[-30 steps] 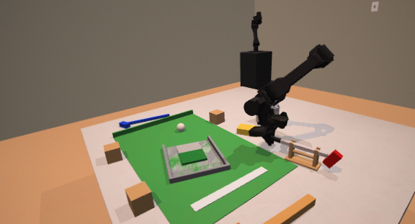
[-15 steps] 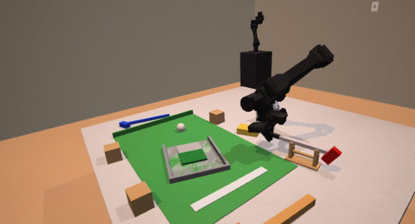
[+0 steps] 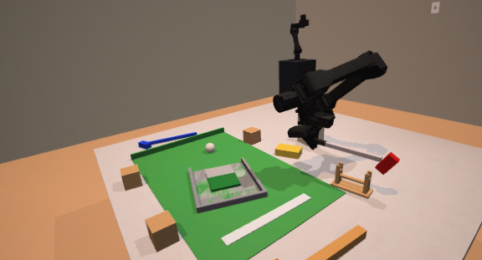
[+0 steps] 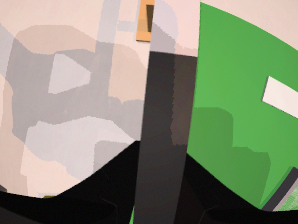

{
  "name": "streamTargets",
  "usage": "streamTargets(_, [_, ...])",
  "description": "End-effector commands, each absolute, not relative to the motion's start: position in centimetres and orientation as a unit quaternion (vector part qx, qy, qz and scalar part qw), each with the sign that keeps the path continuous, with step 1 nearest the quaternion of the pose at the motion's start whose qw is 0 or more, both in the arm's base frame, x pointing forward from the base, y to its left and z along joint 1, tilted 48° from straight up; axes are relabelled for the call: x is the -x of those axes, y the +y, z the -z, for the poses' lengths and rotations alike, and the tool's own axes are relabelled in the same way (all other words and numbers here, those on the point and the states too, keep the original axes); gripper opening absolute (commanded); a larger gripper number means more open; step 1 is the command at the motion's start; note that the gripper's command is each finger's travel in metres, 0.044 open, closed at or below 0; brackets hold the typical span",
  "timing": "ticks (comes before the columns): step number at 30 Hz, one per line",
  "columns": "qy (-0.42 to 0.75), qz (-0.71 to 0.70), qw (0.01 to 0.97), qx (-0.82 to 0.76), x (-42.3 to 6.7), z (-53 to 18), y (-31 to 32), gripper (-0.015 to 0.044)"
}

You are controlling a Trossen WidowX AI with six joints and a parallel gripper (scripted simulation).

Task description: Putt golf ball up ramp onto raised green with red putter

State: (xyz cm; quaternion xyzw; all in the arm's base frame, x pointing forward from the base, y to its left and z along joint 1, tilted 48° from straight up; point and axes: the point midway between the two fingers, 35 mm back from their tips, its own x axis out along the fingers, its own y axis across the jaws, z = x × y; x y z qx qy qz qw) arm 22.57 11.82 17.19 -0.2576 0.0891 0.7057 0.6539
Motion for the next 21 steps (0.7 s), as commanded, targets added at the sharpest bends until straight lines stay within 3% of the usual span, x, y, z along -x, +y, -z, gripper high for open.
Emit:
streamTargets(1, [0.081, -0.705, 0.658, 0.253, -22.4, -18.9, 10.6, 0.0000])
streamTargets(7, [0.095, -0.702, 0.660, 0.250, -22.6, -18.4, 10.4, 0.0000])
streamTargets(21, [0.284, -0.623, 0.718, 0.129, -26.8, -12.9, 3.6, 0.0000])
